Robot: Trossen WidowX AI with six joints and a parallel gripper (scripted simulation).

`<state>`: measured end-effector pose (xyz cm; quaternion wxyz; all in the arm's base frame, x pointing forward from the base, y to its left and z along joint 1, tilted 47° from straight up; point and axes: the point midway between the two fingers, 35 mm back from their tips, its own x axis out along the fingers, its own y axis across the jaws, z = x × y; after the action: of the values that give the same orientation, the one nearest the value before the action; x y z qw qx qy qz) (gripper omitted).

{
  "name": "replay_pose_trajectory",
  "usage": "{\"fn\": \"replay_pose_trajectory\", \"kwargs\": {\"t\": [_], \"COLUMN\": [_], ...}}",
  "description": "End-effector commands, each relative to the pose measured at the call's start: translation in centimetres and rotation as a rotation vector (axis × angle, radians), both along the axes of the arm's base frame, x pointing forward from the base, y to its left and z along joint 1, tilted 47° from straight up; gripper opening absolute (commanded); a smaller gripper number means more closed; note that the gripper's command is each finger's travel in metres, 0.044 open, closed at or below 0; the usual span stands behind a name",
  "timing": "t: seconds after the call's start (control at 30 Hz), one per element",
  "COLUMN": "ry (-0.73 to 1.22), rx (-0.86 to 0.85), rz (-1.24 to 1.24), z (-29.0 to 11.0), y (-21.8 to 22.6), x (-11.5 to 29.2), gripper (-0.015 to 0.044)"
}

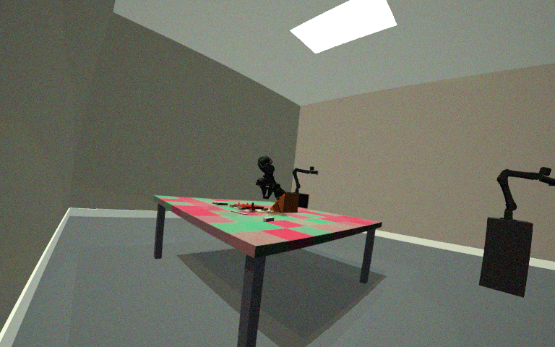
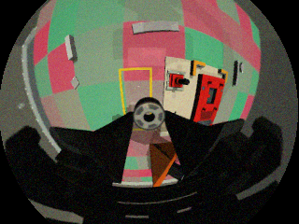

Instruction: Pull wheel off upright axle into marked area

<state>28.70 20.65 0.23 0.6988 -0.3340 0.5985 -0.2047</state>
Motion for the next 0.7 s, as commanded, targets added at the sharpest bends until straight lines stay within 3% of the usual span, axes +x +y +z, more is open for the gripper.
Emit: {"fn": "replay_pose_trajectory", "kwargs": {"t": [0.0,0.67], "ry": [0.002,0.001], "rx": [0.002,0.001], "rz": [-0.003,-0.003], "z": [-1.5,-4.6], "y": [1.2,-0.9], "x": [-1.8,-1.5], "gripper": [0.0,0.0]}}
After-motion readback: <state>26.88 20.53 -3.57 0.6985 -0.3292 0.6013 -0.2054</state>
